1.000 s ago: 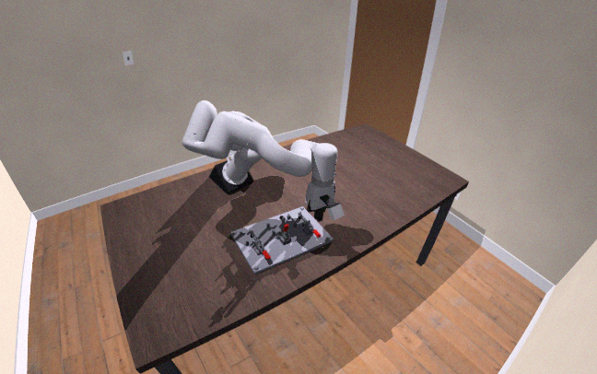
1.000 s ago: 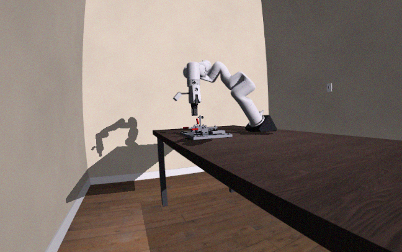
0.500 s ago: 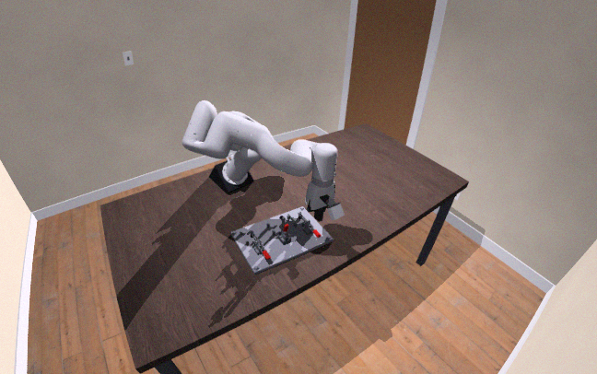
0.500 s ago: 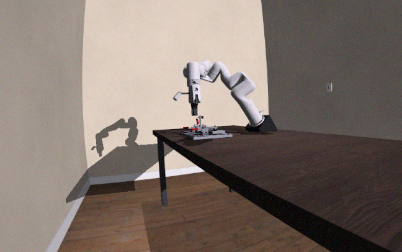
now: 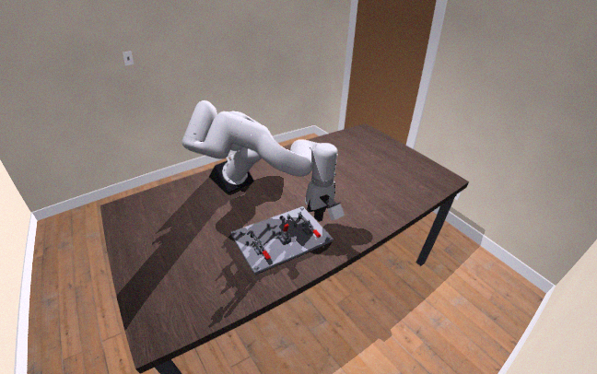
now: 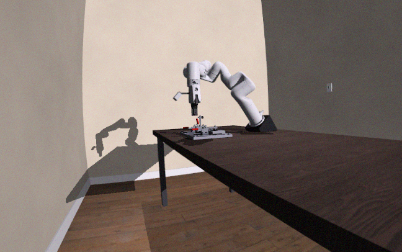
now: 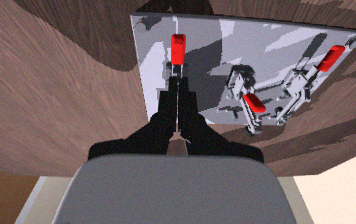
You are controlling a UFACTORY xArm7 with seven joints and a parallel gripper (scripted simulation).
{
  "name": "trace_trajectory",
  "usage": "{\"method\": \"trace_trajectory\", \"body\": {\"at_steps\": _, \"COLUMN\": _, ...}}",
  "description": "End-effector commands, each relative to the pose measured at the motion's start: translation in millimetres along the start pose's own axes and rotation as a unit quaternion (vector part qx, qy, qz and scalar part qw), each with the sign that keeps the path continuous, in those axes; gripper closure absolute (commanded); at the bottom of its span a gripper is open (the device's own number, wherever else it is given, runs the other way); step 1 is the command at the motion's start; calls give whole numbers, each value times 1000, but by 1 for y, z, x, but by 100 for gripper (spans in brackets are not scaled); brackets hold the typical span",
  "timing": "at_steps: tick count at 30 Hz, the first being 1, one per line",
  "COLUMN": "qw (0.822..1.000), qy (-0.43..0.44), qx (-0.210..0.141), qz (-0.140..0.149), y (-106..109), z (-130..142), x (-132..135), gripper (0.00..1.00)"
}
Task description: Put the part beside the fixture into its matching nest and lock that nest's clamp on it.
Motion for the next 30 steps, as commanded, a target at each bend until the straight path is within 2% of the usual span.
{"method": "trace_trajectory", "body": {"at_steps": 1, "qw": 1000, "qy": 0, "qx": 2, "qz": -1, "y": 1, "z": -1, "x": 0, "gripper": 100}}
{"method": "trace_trajectory", "body": {"at_steps": 11, "qw": 1000, "qy": 0, "qx": 2, "qz": -1, "y": 1, "z": -1, "x": 0, "gripper": 100}}
{"method": "trace_trajectory", "body": {"at_steps": 12, "qw": 1000, "qy": 0, "qx": 2, "qz": -1, "y": 1, "z": -1, "x": 0, "gripper": 0}}
{"method": "trace_trajectory", "body": {"at_steps": 30, "qw": 1000, "qy": 0, "qx": 2, "qz": -1, "y": 1, "z": -1, "x": 0, "gripper": 0}}
Point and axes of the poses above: the point where the finger pads meet when closed, its own y axis back along the fingers, its own x axis across the jaws, z = x × y, the point moved 4 cm from there along y, back along the fingers
